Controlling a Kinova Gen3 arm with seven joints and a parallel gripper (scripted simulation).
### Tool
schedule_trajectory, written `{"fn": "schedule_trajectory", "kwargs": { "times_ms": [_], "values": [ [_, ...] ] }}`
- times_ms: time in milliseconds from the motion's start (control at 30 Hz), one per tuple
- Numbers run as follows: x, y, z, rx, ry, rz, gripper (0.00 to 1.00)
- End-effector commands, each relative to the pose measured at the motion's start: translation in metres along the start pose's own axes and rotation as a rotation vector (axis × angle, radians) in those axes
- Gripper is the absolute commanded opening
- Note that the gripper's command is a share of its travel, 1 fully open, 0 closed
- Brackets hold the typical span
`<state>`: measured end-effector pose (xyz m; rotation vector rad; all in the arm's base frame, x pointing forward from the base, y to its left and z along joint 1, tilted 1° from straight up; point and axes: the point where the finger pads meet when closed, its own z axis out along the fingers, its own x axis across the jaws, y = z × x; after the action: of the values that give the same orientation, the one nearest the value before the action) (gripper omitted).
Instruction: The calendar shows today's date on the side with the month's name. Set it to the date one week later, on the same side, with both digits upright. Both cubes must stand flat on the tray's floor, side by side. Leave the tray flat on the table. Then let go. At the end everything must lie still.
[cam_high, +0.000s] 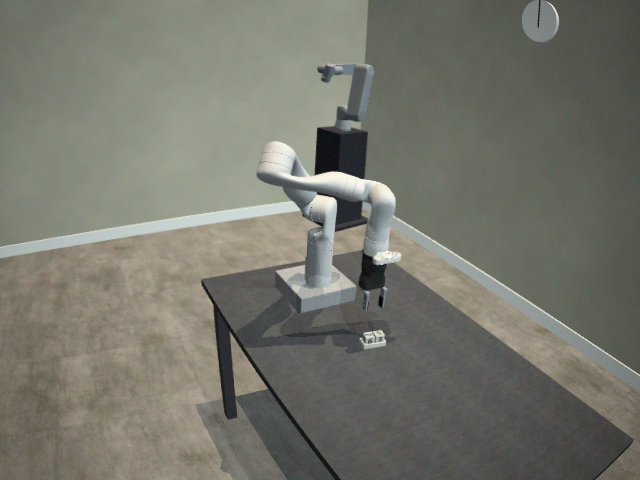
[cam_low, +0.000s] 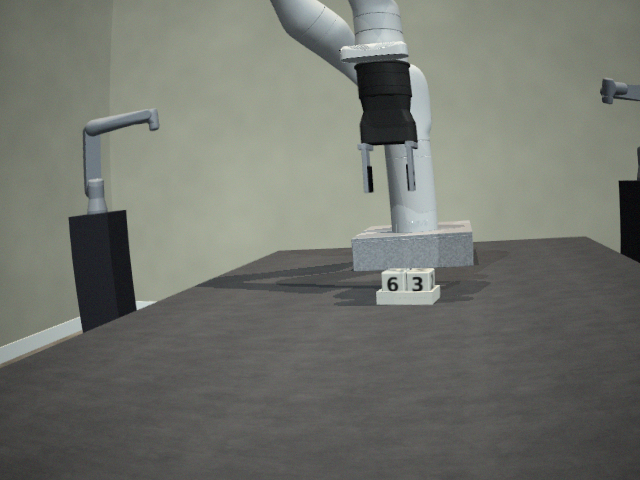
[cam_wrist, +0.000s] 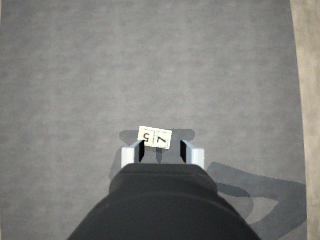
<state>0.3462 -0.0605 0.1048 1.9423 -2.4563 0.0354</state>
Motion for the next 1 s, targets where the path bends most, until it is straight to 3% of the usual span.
{"fn": "schedule_trajectory", "kwargs": {
  "times_ms": [0,267,967],
  "values": [
    [-0.001,0.0,0.002,-0.004,-0.005,-0.043,1.0],
    [-0.002,-0.001,0.007,-0.006,-0.004,-0.206,1.0],
    [-0.004,-0.001,0.028,-0.005,-0.006,-0.899,1.0]
  ]
}}
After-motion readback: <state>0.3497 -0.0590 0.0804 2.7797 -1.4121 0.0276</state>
